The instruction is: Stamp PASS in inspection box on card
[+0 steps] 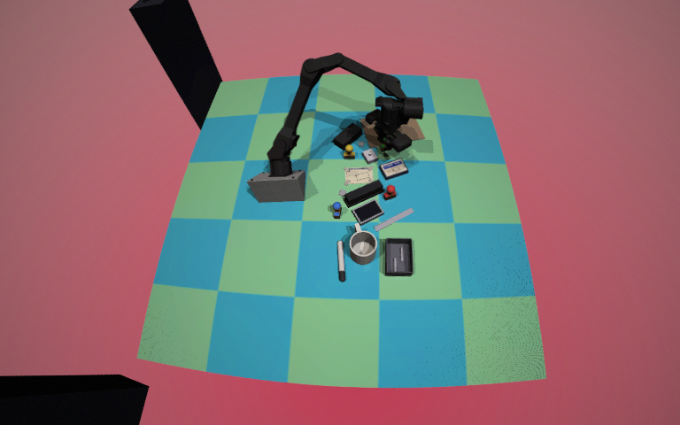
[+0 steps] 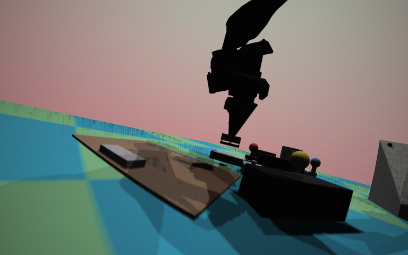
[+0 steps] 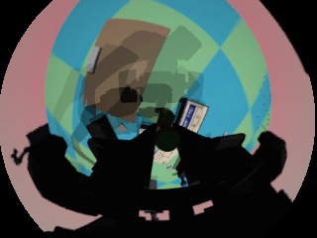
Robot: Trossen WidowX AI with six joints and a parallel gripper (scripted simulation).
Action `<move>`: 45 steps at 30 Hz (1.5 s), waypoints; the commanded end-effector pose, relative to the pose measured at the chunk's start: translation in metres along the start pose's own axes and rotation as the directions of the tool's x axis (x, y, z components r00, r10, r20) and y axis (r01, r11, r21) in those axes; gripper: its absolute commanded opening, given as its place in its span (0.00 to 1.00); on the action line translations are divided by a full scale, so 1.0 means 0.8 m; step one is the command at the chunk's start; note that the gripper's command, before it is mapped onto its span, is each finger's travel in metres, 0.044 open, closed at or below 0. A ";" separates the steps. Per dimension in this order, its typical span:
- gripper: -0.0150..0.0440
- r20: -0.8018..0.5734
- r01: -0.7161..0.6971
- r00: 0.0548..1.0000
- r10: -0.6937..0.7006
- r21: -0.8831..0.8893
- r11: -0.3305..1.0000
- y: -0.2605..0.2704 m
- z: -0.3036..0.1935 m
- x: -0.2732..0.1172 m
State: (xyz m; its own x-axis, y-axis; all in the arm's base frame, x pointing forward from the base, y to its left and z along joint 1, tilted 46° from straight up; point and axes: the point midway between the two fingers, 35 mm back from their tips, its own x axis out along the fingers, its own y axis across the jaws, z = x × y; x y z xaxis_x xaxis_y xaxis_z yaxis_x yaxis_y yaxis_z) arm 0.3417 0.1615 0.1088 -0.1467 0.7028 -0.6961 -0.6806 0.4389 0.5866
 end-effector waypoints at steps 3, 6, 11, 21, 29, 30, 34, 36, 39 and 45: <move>0.25 0.000 -0.005 1.000 0.005 0.009 1.000 0.000 -0.001 0.013; 0.25 0.000 -0.005 1.000 0.005 0.009 1.000 0.000 -0.001 0.019; 0.25 0.001 -0.005 1.000 0.005 0.009 1.000 0.000 -0.001 0.029; 0.25 0.002 -0.007 1.000 0.007 0.008 1.000 0.002 -0.002 0.049; 0.48 0.001 -0.004 1.000 0.004 0.000 1.000 0.002 -0.002 0.048; 0.52 0.001 -0.004 1.000 0.004 0.000 1.000 0.002 -0.002 0.048; 0.68 0.001 -0.004 1.000 0.004 0.000 1.000 0.002 -0.002 0.048; 0.68 0.001 -0.004 1.000 0.004 0.000 1.000 0.002 -0.002 0.048; 0.68 -0.001 0.000 1.000 0.000 0.002 1.000 -0.001 0.001 0.022; 0.68 -0.003 -0.002 1.000 0.002 0.009 1.000 -0.001 0.000 -0.085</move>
State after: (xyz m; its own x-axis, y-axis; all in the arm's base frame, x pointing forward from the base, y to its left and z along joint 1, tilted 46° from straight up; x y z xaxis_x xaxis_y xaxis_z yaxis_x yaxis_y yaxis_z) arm 0.3483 0.1450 0.1269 -0.1493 0.7017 -0.6966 -0.6751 0.4424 0.5904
